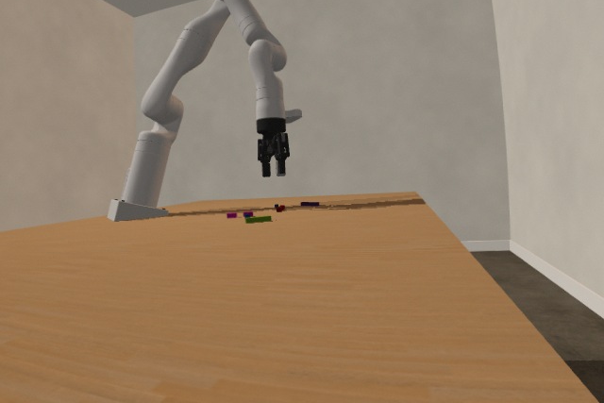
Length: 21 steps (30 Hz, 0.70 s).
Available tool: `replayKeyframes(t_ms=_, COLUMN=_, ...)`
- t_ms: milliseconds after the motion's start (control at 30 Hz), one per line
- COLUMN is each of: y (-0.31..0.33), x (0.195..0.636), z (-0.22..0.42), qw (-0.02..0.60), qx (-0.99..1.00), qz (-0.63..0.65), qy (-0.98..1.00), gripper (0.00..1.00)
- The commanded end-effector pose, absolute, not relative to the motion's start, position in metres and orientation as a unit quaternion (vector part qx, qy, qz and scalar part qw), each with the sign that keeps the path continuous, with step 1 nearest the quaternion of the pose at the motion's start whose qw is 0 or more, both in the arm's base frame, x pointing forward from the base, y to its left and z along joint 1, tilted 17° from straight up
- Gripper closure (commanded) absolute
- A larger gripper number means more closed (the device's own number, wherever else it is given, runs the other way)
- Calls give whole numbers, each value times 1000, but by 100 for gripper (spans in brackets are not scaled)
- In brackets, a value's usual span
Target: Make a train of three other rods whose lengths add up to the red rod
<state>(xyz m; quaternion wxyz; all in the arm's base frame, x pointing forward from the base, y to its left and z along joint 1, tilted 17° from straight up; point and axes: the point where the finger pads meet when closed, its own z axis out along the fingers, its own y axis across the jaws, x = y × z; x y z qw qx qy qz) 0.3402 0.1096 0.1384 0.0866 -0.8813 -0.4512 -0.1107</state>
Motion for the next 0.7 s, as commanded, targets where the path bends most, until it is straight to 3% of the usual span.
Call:
replayKeyframes(t_ms=0, y=122, x=337, z=141, qw=87, qx=-887, qz=-109, qy=-440, gripper=0)
replayKeyframes(t_ms=667, y=158, x=322, z=146, qw=104, qx=-940, qz=-101, qy=-310, gripper=0)
